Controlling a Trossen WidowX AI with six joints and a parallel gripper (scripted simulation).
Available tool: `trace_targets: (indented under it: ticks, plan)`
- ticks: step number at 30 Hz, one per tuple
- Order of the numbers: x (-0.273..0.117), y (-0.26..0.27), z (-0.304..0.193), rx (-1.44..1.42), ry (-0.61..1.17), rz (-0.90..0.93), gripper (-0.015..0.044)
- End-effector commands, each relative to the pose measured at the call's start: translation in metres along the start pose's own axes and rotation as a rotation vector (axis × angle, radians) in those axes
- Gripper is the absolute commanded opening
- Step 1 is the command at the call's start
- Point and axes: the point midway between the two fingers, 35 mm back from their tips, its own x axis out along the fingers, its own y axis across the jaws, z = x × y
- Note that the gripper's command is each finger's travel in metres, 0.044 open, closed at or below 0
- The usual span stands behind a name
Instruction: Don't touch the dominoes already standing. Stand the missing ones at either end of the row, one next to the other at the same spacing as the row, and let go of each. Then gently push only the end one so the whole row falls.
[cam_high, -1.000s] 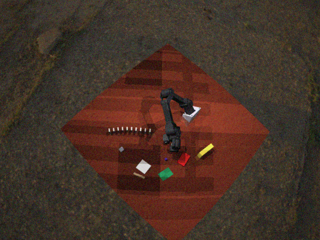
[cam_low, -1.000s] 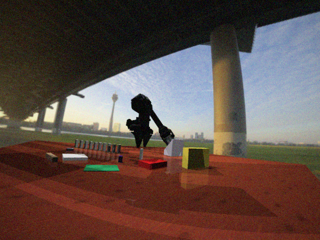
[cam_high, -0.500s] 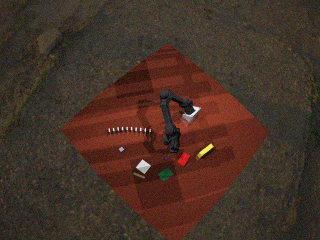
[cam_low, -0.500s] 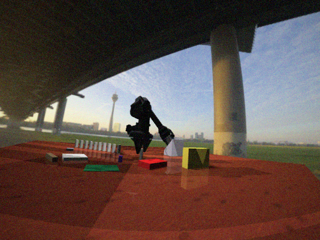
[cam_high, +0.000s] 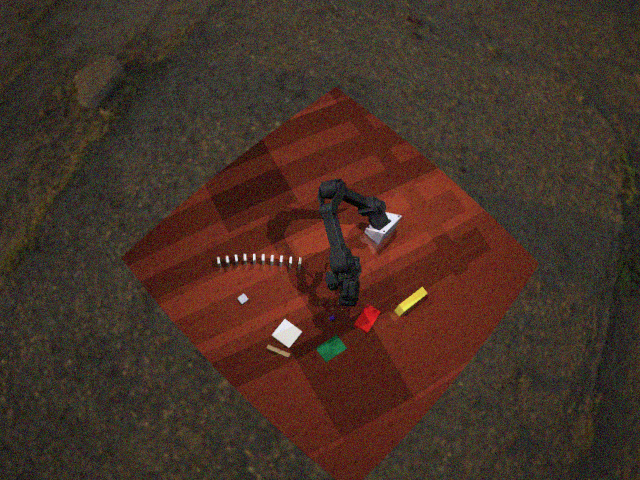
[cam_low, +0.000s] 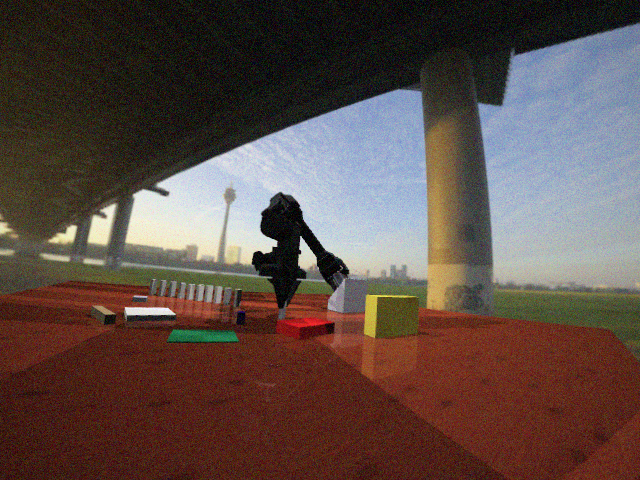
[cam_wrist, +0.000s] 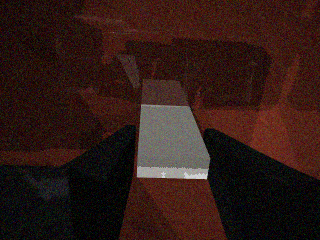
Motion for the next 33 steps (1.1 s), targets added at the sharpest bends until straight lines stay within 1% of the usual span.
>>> trace_targets:
  ticks: [1,7,9,16,18,26,28,31,33]
  plan:
    - [0.001,0.0,0.0,-0.004,-0.005,0.0,0.0107]
    - [0.001,0.0,0.0,-0.004,-0.005,0.0,0.0107]
    - [-0.009,0.003,0.001,-0.004,-0.004,0.002,0.0107]
    - [-0.113,0.005,0.0,-0.003,0.005,0.004,0.0107]
    - [-0.133,0.001,-0.001,-0.002,0.005,0.002,0.0107]
    - [-0.136,-0.001,0.002,-0.002,0.005,0.003,0.0107]
    - [-0.137,-0.009,0.024,-0.001,0.008,0.008,0.0107]
    - [-0.139,-0.034,0.075,0.003,0.009,0.016,0.0107]
    - [-0.138,-0.049,0.098,0.006,0.006,0.017,0.0107]
